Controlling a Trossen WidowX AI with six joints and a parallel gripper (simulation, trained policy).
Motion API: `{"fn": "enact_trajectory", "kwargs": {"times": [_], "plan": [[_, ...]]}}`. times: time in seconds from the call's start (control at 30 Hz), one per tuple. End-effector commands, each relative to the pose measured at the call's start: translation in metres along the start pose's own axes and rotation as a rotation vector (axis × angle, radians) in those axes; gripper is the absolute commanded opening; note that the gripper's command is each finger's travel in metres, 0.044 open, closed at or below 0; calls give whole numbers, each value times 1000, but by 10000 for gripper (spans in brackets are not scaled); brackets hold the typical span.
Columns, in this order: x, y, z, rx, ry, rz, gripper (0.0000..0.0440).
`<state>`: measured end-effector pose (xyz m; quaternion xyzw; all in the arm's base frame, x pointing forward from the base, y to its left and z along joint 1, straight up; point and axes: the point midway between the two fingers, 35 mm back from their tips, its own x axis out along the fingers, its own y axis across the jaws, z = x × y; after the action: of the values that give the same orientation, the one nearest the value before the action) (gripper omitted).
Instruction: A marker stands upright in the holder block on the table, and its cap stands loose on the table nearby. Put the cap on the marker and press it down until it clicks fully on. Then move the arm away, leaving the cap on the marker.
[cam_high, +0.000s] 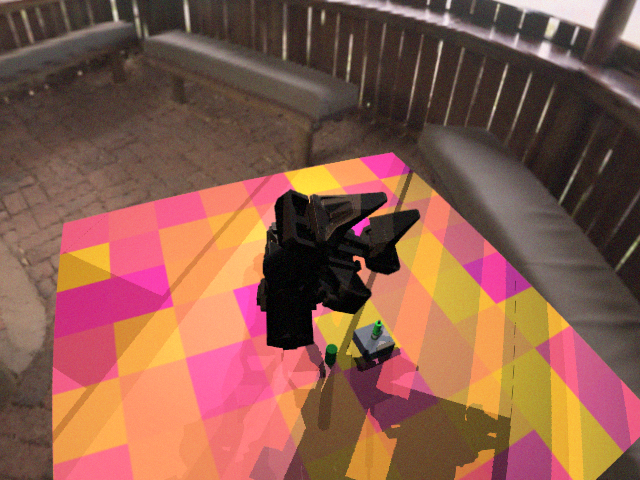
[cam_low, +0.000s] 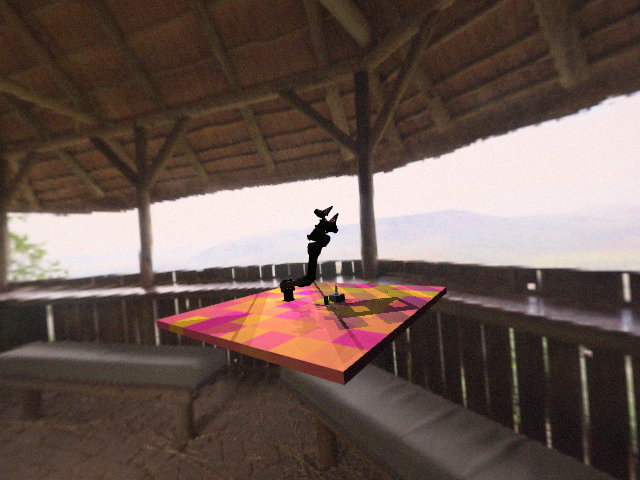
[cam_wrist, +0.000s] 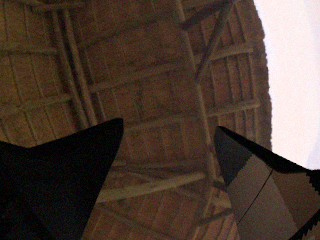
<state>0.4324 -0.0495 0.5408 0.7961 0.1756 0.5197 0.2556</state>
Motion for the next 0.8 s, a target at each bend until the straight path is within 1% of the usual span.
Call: {"fn": "enact_trajectory", "kwargs": {"times": [0.0, 0.77], "plan": [[-3, -2, -4, 5, 29, 5, 298], [-19, -11, -52, 19, 268, -2, 303]]}}
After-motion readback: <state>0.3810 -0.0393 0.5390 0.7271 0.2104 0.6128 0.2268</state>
